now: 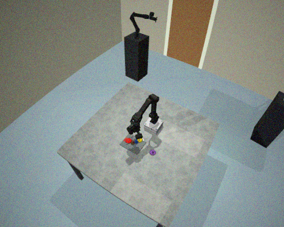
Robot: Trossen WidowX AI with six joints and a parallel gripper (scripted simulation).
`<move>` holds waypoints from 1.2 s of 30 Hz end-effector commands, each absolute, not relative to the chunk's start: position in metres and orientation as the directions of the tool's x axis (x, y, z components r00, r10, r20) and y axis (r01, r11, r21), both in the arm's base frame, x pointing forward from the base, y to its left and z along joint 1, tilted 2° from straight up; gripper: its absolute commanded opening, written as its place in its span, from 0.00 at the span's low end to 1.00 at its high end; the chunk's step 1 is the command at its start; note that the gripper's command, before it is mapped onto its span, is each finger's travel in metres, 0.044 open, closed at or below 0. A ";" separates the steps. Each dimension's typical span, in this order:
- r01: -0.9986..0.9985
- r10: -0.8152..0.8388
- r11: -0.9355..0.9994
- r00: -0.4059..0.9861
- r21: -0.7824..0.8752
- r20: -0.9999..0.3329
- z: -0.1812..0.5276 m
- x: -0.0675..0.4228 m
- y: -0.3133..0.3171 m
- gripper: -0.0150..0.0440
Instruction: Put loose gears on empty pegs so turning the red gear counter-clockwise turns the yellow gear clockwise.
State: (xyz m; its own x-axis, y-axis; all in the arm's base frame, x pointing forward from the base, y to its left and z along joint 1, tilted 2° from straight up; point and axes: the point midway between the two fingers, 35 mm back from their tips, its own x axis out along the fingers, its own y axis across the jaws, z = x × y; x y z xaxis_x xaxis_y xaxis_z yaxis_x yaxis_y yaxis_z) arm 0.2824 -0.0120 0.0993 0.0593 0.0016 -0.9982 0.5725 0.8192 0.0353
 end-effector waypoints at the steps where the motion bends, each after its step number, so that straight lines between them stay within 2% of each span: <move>1: 0.570 0.002 0.821 0.057 0.034 -0.998 0.099 0.282 -0.012 1.00; 17: 0.567 0.004 0.823 0.059 0.037 -0.998 0.101 0.283 -0.003 1.00; 25: 0.537 0.035 0.841 0.061 0.062 -0.998 0.118 0.273 0.108 1.00; 36: 0.556 0.029 0.830 0.044 0.049 -0.999 0.136 0.199 0.234 1.00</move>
